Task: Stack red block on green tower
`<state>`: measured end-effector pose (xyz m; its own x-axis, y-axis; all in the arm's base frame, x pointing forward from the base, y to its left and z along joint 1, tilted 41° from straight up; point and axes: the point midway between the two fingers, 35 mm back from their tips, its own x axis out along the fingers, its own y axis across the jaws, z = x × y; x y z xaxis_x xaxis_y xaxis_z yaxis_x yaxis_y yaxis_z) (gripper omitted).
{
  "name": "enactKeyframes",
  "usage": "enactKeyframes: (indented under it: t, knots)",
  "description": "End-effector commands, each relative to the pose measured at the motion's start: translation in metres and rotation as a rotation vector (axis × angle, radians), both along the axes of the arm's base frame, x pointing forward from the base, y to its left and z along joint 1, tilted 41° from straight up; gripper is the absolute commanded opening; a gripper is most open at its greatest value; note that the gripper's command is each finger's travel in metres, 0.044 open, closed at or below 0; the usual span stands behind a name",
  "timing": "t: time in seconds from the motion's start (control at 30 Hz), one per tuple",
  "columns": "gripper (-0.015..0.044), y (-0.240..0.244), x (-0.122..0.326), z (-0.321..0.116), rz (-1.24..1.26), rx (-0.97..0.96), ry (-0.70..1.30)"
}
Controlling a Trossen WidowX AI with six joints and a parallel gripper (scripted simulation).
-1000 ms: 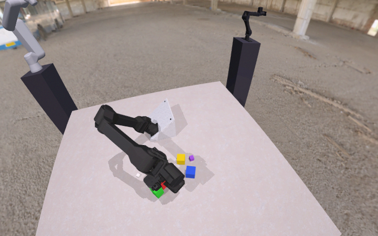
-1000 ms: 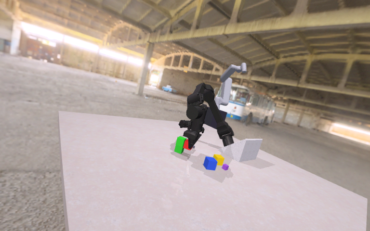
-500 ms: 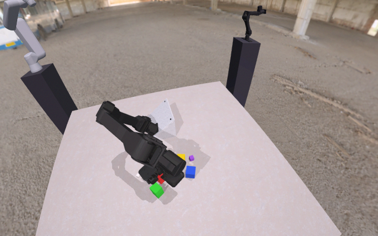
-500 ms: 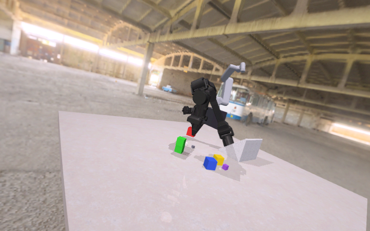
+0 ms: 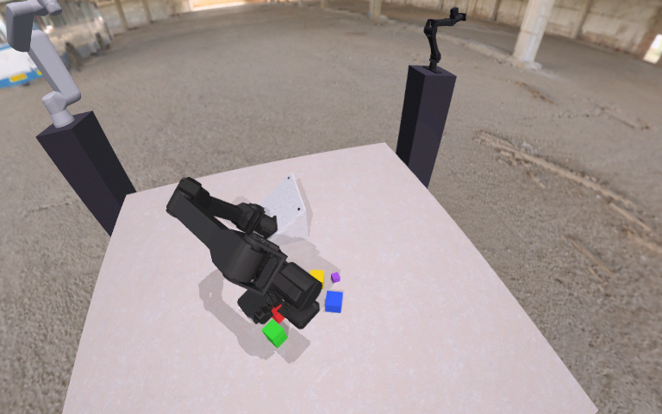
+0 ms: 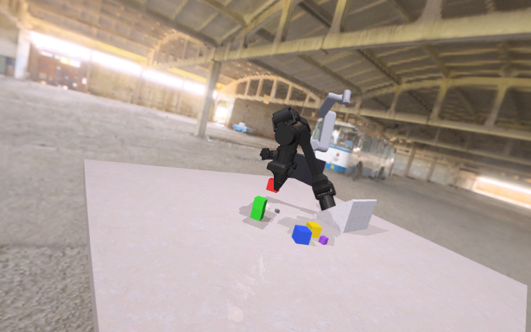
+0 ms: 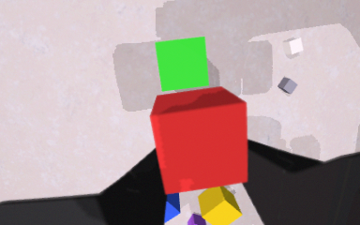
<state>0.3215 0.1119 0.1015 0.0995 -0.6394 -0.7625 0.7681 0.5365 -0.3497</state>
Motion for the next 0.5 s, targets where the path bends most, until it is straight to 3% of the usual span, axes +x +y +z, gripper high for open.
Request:
enactKeyframes:
  t: [0.0, 0.23, 0.47]
  knots:
    - [0.0000, -0.011, 0.016, 0.015, -0.001, 0.004, -0.010]
    - [0.0000, -0.024, 0.027, 0.027, -0.003, 0.002, -0.010]
    - [0.0000, -0.025, 0.021, 0.010, -0.003, 0.003, -0.010]
